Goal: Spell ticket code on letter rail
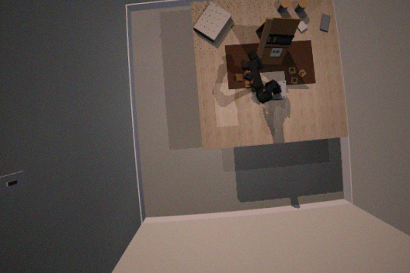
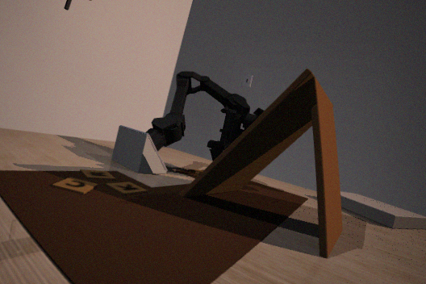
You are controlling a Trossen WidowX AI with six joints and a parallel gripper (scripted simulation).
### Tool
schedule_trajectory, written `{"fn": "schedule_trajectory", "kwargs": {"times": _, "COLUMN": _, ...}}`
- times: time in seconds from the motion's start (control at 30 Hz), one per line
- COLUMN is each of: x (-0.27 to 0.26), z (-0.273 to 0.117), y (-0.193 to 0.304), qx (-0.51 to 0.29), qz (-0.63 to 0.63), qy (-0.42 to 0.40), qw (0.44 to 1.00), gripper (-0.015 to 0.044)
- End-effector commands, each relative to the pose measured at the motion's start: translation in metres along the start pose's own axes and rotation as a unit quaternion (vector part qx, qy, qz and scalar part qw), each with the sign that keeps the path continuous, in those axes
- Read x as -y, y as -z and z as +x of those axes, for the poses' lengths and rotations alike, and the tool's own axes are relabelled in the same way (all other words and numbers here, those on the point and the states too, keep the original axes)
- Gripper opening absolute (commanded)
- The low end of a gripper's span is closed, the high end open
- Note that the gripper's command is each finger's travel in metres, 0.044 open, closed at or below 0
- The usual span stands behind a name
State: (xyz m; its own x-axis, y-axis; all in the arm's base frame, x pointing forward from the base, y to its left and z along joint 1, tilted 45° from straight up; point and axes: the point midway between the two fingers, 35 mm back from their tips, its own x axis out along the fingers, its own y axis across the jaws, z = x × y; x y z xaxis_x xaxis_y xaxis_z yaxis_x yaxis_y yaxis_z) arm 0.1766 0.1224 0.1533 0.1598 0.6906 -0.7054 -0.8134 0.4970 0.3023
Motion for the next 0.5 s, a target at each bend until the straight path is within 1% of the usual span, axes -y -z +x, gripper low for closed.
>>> {"fn": "schedule_trajectory", "kwargs": {"times": 0.0, "x": -0.0001, "z": 0.0023, "y": 0.0018, "qx": -0.002, "qz": 0.004, "qy": 0.000, "qw": 1.000, "gripper": 0.0340}}
{"fn": "schedule_trajectory", "kwargs": {"times": 0.47, "x": 0.0000, "z": 0.0105, "y": 0.0019, "qx": -0.002, "qz": 0.004, "qy": 0.000, "qw": 1.000, "gripper": 0.0340}}
